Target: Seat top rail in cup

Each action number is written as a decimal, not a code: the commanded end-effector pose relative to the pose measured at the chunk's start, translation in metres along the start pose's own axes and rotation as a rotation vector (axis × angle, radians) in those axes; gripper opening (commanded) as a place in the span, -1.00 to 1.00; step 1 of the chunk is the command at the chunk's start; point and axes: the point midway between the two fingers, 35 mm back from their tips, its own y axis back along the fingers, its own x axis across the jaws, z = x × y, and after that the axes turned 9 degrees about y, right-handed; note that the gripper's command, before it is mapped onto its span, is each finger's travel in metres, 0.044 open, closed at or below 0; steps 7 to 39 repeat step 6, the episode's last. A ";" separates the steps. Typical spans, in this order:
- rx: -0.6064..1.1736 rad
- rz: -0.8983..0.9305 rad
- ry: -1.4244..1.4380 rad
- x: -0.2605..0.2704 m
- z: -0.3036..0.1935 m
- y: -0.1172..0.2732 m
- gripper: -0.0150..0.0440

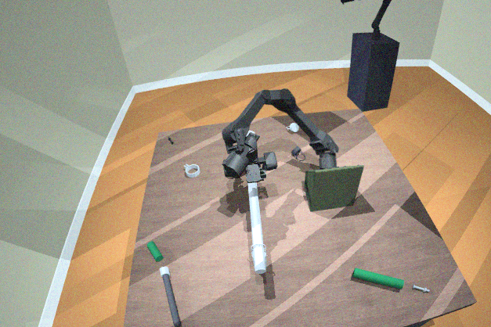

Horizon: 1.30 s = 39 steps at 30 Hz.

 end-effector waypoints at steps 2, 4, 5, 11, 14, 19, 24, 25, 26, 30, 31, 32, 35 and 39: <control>-0.002 0.005 0.004 0.000 0.000 -0.001 1.00; -0.002 0.005 0.004 0.000 0.000 -0.001 1.00; -0.002 0.005 0.004 0.000 0.000 -0.001 1.00; -0.002 0.005 0.004 0.000 0.000 -0.001 1.00; -0.002 0.005 0.004 0.000 0.000 -0.001 1.00; -0.002 0.005 0.004 0.000 0.000 -0.001 1.00; -0.002 0.005 0.004 0.000 0.000 -0.001 1.00; -0.002 0.005 0.004 0.000 0.000 -0.001 1.00; -0.002 0.005 0.004 0.000 0.000 -0.001 1.00; -0.002 0.005 0.004 0.000 0.000 -0.001 1.00; -0.002 0.005 0.004 0.000 0.000 -0.001 1.00; -0.002 0.005 0.004 0.000 0.000 -0.001 1.00; -0.002 0.005 0.004 0.000 0.000 -0.001 1.00; -0.002 0.005 0.004 0.000 0.000 -0.001 1.00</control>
